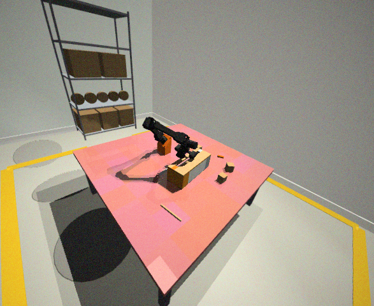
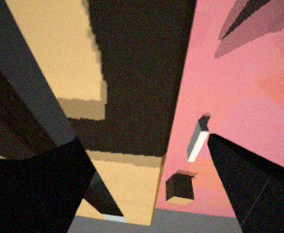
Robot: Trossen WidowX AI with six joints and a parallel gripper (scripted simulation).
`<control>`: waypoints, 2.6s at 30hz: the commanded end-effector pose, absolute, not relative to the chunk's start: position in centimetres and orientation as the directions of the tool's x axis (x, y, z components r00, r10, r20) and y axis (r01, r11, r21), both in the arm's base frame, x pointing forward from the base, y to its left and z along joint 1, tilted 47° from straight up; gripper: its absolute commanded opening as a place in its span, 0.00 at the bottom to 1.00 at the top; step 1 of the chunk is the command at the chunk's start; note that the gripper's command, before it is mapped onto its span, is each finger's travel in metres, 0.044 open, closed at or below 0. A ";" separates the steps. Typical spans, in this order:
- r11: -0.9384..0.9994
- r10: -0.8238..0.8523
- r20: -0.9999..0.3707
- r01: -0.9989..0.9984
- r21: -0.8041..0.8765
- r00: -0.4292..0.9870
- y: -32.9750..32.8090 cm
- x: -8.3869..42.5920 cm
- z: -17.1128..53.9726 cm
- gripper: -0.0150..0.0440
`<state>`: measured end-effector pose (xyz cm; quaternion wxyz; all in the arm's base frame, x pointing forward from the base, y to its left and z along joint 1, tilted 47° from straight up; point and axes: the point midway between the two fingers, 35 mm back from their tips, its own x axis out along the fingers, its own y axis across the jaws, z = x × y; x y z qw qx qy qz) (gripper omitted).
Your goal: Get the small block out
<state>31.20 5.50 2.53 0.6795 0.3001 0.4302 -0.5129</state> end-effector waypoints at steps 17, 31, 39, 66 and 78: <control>0.291 -0.438 -0.894 0.956 -0.047 0.089 9.4 29.6 -2.3 0.93; 0.291 -0.437 -0.895 0.956 -0.047 0.090 11.0 29.1 -3.7 0.93; 0.295 -0.435 -0.895 0.954 -0.042 0.095 15.2 28.0 0.8 0.93; 0.416 -0.515 -0.803 -0.731 -0.541 0.301 17.2 25.0 -1.4 0.74; -0.246 -0.528 -0.762 -0.926 -0.286 0.375 17.6 24.1 -1.7 0.74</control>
